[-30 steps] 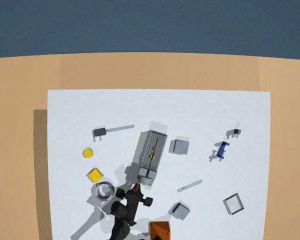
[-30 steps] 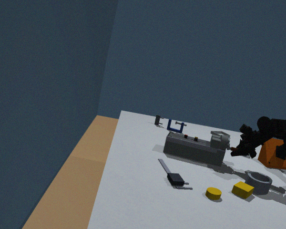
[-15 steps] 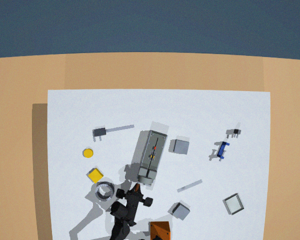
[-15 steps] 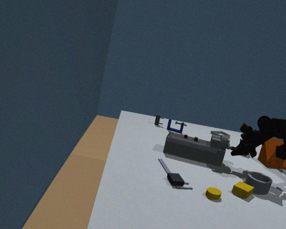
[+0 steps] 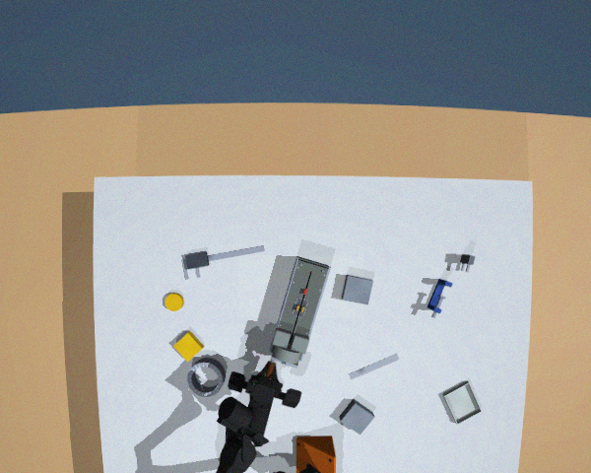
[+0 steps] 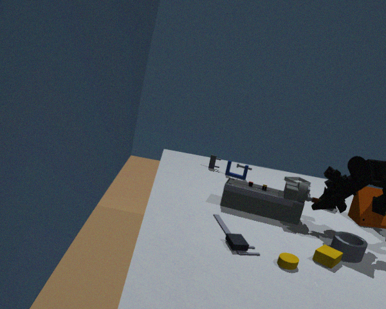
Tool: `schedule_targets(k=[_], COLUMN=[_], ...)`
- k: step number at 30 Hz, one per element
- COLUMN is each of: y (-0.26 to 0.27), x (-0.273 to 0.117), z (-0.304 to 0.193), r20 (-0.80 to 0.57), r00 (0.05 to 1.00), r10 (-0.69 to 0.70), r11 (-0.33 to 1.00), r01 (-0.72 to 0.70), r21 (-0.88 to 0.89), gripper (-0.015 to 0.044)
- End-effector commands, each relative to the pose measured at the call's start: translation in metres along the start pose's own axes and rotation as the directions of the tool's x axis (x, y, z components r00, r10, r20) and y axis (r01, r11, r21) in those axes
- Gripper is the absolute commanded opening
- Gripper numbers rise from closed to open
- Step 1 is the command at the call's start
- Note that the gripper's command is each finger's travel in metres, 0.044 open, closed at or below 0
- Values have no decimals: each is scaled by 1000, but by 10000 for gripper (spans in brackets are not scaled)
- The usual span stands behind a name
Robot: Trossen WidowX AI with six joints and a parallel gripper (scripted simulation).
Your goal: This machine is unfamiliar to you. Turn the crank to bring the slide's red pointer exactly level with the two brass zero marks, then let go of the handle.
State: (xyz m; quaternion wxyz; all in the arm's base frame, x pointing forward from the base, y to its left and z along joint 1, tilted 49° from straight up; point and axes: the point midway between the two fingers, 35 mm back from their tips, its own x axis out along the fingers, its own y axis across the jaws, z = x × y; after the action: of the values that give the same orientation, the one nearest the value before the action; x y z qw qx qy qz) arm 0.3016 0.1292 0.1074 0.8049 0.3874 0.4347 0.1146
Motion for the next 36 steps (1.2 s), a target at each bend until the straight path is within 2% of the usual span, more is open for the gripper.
schedule_targets(k=[1,9,26,36], y=[0,0,0,0], x=[0,0,0,-24], z=[0,0,0,26], r20=[0,0,0,-1], r00=[1000,1000,1000,1000], r10=[0,0,0,-3], r11=[1000,1000,1000,1000], r01=[0,0,0,3], r21=[0,0,0,-1], gripper=[0,0,440,440])
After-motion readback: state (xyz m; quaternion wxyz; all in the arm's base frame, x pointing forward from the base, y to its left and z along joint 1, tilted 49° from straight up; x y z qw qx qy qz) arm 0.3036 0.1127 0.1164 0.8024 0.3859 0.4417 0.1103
